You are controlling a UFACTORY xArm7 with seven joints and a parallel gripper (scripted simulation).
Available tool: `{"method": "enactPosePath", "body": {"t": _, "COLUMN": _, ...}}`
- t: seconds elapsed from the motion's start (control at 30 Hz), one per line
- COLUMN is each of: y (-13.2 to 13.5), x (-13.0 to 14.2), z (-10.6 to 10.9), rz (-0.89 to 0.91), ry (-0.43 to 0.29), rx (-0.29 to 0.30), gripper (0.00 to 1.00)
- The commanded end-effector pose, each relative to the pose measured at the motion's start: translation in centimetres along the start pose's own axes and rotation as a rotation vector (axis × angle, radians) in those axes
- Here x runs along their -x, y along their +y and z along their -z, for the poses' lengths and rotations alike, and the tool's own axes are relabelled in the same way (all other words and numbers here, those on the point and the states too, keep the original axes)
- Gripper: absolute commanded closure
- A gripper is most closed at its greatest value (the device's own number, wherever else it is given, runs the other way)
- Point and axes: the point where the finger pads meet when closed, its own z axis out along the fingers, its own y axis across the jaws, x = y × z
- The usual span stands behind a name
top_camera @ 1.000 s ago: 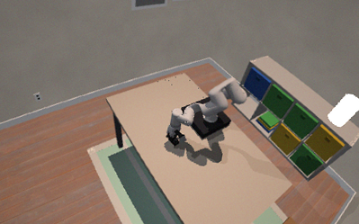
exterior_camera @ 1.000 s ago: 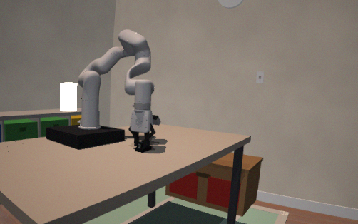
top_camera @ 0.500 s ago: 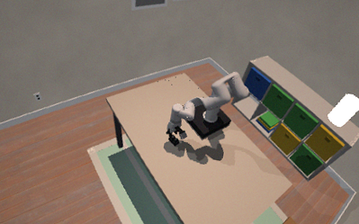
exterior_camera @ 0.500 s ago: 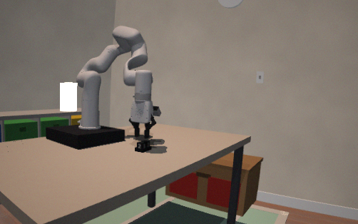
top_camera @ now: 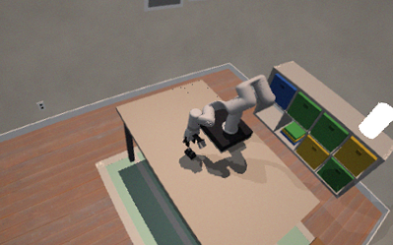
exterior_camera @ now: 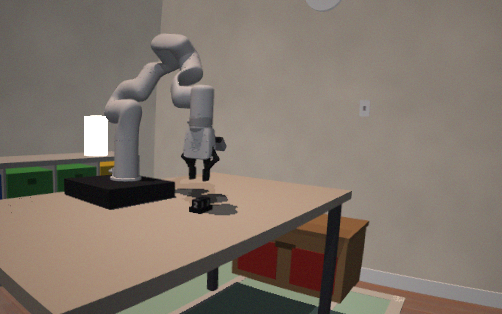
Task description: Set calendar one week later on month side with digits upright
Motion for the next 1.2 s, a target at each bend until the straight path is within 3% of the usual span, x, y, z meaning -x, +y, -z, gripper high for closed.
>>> {"method": "enactPosePath", "body": {"t": 0.0, "y": 0.01, "x": -0.01, "z": 0.49, "rz": 0.000, "ry": -0.002, "rx": 0.003, "gripper": 0.51}}
{"method": "enactPosePath", "body": {"t": 0.07, "y": 0.01, "x": -0.01, "z": 0.49, "rz": 0.000, "ry": -0.002, "rx": 0.003, "gripper": 0.51}}
{"method": "enactPosePath", "body": {"t": 0.1, "y": 0.01, "x": -0.01, "z": 0.49, "rz": 0.000, "ry": -0.002, "rx": 0.003, "gripper": 0.00}}
{"method": "enactPosePath", "body": {"t": 1.17, "y": 0.01, "x": -0.01, "z": 1.46, "rz": 0.000, "ry": -0.002, "rx": 0.003, "gripper": 0.00}}
